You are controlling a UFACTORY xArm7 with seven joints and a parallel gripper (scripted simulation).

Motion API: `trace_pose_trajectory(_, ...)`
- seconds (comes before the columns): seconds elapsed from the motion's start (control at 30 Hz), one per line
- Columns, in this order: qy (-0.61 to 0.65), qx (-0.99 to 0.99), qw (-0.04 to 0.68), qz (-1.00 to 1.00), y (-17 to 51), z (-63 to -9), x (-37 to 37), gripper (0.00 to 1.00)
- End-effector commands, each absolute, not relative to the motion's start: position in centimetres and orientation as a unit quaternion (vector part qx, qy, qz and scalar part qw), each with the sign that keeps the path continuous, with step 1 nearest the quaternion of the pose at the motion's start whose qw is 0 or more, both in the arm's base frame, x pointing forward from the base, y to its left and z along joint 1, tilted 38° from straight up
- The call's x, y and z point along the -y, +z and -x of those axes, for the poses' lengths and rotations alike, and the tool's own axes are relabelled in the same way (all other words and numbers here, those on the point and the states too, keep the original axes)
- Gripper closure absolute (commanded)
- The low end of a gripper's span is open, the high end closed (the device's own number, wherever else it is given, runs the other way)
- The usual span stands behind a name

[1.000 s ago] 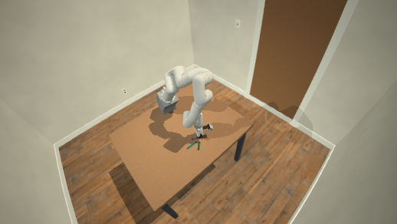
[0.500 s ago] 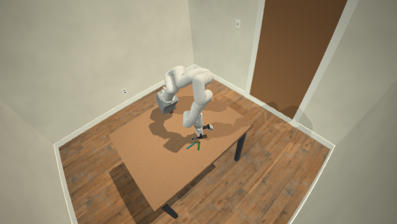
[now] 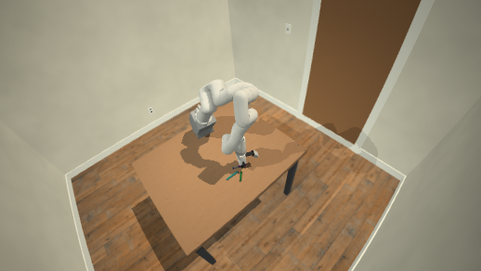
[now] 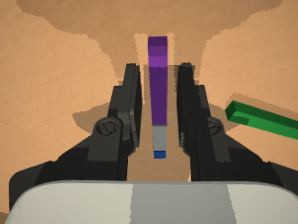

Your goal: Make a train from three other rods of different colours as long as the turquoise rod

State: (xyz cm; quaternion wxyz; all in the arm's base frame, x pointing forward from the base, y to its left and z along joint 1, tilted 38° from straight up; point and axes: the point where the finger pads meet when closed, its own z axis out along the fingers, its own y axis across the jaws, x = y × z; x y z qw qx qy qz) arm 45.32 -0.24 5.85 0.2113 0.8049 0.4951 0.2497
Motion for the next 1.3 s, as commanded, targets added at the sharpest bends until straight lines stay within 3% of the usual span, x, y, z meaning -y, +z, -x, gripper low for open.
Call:
trace_pose_trajectory(0.0, 0.25, -0.495, 0.211, -0.805, 5.9, -45.3, 0.2, 0.76)
trace_pose_trajectory(1.27, 0.25, -0.495, 0.211, -0.805, 10.4, -41.8, -0.3, 0.76)
